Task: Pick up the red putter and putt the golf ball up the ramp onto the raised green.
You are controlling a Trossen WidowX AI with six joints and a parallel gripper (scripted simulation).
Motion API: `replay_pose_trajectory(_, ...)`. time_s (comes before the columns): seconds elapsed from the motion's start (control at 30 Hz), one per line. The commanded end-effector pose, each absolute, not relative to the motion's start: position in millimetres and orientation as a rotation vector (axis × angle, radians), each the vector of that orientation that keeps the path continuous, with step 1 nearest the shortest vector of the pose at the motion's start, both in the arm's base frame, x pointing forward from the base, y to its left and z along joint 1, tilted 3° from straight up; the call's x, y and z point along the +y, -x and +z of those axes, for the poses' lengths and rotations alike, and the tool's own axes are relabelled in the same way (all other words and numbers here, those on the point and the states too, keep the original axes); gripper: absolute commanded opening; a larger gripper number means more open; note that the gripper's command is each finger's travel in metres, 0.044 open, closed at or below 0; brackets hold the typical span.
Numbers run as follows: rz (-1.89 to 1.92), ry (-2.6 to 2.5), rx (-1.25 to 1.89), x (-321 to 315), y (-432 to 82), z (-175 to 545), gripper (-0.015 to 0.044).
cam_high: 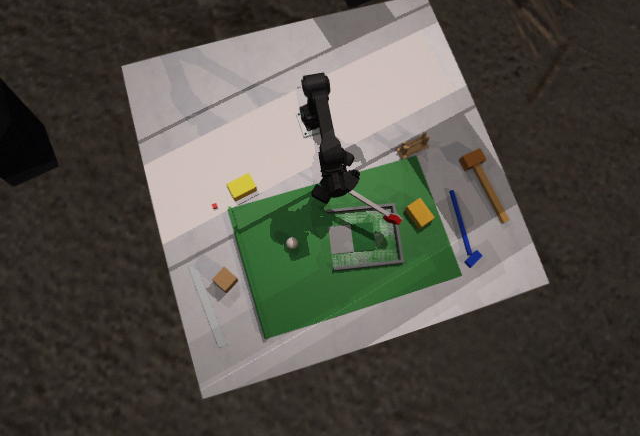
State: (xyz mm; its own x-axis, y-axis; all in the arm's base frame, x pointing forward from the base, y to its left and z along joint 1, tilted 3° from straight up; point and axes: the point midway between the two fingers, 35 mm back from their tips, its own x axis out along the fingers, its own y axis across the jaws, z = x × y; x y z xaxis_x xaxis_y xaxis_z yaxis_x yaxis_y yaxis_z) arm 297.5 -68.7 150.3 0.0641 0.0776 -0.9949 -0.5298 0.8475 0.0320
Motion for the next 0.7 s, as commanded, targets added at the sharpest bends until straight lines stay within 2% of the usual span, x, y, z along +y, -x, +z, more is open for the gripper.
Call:
replay_pose_trajectory(0.0, 0.384, 0.320, 1.462, -92, -292, 155, 0.0000)
replay_pose_trajectory(0.67, -0.034, -0.001, 1.550, -194, -234, 165, 0.0000)
